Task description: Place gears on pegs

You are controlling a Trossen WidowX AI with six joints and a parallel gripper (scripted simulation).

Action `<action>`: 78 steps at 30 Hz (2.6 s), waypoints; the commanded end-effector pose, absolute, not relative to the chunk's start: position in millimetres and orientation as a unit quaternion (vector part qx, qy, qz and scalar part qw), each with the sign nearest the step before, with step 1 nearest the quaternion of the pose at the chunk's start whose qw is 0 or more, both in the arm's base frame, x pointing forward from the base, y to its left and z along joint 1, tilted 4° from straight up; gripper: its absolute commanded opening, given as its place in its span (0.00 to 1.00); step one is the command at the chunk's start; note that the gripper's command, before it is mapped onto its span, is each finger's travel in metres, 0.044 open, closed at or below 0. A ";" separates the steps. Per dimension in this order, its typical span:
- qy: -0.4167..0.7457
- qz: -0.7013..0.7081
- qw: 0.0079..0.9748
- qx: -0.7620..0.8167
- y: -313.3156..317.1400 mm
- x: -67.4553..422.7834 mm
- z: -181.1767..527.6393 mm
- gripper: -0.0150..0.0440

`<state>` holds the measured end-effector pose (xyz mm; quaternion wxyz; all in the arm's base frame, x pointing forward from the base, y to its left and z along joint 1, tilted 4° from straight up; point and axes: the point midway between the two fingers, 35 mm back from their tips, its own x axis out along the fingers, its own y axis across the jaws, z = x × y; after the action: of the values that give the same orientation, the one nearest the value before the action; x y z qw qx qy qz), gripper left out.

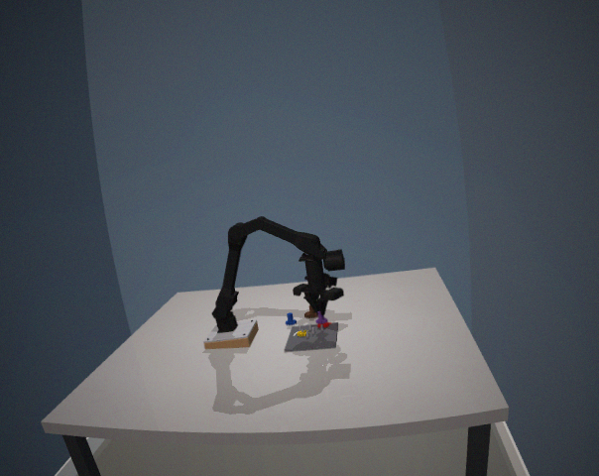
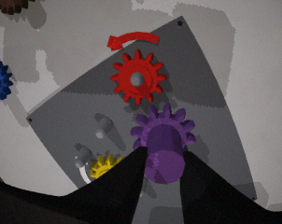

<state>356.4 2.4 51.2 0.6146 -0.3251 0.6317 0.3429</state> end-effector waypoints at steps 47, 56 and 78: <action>0.637 0.338 0.614 -0.320 2.5 354.7 24.8 0.25; 0.673 0.259 0.648 -0.243 2.7 353.6 23.6 0.25; 0.674 0.256 0.649 -0.241 2.5 355.3 32.6 0.49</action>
<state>352.5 2.7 23.8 0.6500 -0.2277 0.6818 0.2465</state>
